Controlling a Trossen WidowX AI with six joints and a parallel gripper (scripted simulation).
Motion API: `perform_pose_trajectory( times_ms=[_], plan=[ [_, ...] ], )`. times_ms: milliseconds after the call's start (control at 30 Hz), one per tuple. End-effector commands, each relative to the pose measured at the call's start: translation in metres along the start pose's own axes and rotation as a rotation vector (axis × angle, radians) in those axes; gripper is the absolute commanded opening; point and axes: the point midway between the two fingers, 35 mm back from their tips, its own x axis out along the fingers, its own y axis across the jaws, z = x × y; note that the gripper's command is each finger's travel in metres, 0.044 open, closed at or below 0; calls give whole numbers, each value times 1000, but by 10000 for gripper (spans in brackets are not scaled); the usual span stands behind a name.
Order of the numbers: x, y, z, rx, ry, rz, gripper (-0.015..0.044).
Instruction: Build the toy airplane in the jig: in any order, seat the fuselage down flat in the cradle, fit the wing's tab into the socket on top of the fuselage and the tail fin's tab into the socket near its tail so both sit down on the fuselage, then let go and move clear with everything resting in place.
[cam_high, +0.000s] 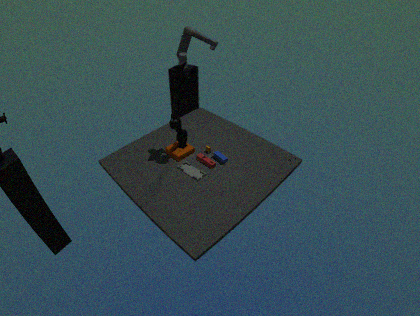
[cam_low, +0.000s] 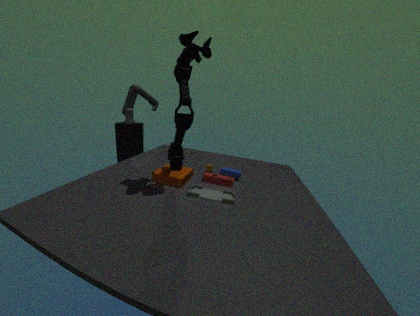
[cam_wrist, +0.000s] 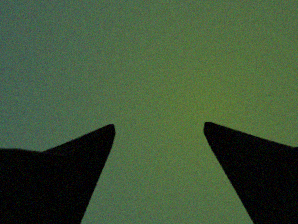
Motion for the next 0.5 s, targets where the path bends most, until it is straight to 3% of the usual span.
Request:
perform_pose_trajectory(
  times_ms=[0,467],
  plan=[
    [0,0,0,0,0,0,426],
    [-8,-45,122,-927,-141,-176,440]
  ],
)
